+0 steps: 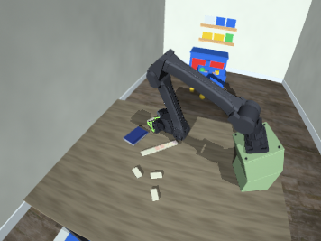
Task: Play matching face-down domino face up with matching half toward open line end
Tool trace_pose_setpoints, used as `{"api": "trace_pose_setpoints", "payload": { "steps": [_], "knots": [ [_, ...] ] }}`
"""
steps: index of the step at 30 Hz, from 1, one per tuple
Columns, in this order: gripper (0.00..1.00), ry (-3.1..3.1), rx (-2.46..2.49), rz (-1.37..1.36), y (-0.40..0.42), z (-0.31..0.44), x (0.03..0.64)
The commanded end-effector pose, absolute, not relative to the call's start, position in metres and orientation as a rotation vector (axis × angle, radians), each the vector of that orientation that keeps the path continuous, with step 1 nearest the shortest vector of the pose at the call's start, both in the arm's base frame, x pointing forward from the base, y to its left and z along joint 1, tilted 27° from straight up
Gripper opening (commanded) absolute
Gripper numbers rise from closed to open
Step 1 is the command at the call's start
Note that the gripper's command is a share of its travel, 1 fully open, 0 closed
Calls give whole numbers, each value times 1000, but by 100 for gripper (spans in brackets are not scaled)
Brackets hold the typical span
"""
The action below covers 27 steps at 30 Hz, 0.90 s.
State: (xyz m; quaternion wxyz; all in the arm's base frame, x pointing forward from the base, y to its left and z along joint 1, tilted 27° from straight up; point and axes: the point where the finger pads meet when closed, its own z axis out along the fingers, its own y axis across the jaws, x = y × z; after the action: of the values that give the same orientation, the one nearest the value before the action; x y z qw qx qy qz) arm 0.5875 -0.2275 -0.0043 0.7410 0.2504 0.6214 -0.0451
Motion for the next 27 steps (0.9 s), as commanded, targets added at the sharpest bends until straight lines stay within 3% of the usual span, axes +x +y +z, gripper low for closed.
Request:
{"api": "trace_pose_setpoints", "payload": {
  "steps": [1,27],
  "knots": [
    [49,1288,520,-103,-228,11,591],
    [49,1348,545,-101,-229,1,588]
  ]
}}
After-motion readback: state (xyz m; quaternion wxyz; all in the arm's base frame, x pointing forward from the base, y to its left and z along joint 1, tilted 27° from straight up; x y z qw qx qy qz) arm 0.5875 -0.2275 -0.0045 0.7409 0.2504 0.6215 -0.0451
